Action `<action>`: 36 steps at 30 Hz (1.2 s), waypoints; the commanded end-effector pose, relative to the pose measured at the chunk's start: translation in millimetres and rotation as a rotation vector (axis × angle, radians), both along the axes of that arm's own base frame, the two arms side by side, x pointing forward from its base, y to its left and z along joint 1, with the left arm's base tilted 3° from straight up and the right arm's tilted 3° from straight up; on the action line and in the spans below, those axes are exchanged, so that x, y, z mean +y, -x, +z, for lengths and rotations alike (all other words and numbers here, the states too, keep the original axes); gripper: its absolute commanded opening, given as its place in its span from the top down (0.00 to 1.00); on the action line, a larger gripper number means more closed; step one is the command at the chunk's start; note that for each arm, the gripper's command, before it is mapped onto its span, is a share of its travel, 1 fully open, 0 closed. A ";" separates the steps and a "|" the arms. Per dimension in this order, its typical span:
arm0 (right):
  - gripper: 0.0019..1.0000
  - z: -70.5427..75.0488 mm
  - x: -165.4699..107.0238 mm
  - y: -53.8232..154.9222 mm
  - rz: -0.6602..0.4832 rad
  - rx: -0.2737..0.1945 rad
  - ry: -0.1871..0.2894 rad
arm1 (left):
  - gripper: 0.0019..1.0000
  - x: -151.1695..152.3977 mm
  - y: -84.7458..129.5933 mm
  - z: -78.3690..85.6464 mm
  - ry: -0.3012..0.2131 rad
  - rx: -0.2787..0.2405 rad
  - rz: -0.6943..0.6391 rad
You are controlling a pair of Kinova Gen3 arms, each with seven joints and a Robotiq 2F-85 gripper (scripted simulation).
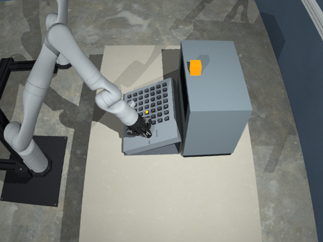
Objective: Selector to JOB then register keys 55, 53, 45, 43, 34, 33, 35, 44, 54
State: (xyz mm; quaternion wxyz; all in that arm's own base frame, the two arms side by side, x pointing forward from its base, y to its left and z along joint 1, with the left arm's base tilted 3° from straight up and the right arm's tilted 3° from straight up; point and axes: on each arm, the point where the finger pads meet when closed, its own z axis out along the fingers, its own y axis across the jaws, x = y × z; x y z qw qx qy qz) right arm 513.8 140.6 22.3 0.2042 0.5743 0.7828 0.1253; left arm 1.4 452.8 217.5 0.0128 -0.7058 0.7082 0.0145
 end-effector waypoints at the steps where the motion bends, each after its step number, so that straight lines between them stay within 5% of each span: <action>1: 0.90 0.6 0.2 -0.6 -0.051 0.002 -0.024 | 0.00 0.3 0.1 0.7 -0.002 0.000 0.000; 36: 0.90 0.6 0.2 -0.6 -0.310 -0.010 -0.159 | 0.00 0.3 0.1 0.7 -0.002 0.000 0.000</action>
